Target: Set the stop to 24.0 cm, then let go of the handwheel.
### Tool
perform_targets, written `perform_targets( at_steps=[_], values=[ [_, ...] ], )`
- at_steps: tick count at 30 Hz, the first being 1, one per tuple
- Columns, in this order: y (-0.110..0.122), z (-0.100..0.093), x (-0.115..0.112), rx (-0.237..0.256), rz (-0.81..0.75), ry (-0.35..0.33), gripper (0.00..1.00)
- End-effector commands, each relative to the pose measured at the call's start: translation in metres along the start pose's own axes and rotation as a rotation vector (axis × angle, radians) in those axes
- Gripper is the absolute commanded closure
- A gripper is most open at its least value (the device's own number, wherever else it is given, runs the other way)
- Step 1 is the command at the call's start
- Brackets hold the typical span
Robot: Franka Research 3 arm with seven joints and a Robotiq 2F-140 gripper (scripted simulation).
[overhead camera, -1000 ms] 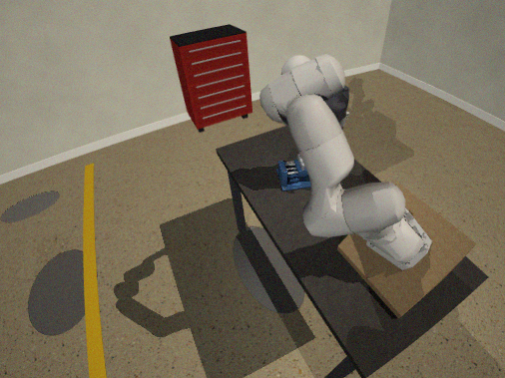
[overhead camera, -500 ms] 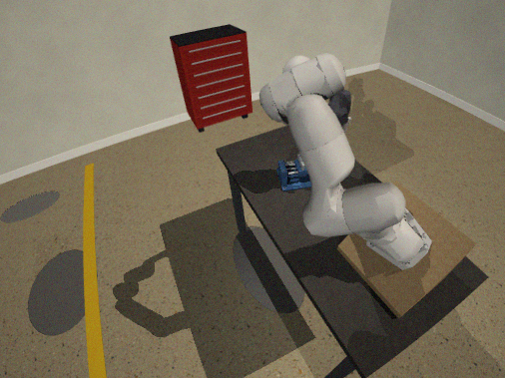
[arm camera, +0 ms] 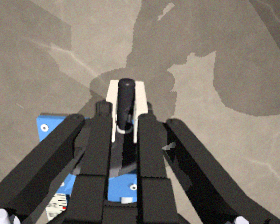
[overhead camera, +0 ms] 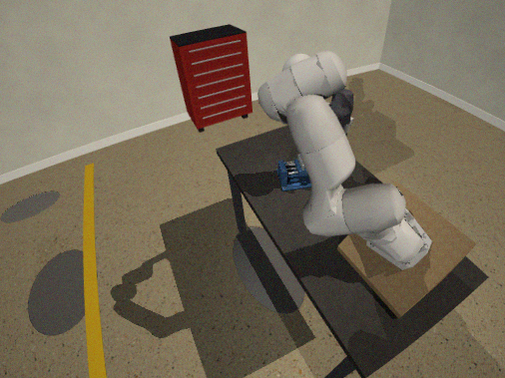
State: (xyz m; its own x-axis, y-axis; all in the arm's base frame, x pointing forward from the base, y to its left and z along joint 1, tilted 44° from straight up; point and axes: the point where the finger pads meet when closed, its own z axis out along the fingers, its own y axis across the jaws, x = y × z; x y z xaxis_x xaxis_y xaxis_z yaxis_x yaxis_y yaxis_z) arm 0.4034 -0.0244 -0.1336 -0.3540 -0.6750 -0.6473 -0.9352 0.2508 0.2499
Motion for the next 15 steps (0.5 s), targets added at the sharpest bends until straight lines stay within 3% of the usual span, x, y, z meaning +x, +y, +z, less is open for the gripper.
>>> perform_targets(
  at_steps=[1, 15],
  values=[
    [0.004, -0.004, 0.001, 0.0, -0.006, -0.003, 0.96],
    [0.006, -0.033, 0.001, 0.0, -0.006, -0.003, 0.96]
  ],
)
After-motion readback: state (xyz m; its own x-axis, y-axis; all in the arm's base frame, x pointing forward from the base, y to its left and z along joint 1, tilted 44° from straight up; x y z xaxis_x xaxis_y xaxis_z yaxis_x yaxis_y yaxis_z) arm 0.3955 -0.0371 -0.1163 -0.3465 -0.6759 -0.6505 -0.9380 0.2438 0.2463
